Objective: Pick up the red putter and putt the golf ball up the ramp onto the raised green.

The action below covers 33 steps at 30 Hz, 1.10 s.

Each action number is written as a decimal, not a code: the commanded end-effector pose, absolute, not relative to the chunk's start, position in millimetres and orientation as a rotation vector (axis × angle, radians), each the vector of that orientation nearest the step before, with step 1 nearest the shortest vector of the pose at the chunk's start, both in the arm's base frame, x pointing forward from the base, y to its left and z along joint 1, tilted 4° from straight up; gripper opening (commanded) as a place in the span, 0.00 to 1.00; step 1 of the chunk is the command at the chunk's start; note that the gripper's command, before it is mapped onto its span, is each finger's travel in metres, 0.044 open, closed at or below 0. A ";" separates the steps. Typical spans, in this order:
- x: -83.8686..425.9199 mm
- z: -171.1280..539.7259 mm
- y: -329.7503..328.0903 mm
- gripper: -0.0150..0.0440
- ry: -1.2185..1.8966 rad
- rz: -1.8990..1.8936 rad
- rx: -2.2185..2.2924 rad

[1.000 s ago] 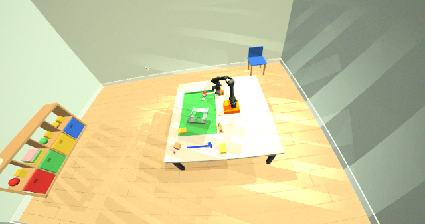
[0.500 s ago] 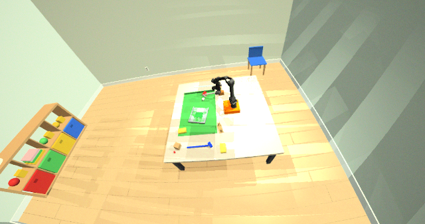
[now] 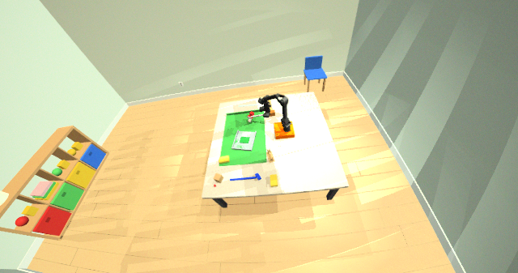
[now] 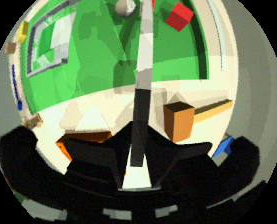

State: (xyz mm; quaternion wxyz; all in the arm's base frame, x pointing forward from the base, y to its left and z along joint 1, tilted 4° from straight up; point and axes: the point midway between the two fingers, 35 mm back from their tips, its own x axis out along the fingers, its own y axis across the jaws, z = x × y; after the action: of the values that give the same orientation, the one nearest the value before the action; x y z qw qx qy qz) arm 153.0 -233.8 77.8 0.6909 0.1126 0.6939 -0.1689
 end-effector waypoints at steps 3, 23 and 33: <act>178.0 71.9 -165.5 0.25 1.544 -0.365 0.244; 180.3 130.1 -153.7 0.25 1.544 -0.364 0.244; 179.7 121.9 -154.3 0.25 1.552 -0.357 0.245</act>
State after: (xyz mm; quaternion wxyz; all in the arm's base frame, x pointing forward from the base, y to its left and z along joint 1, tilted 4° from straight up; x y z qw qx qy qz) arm 179.5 -153.8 122.2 0.6923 0.1098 0.6951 -0.1596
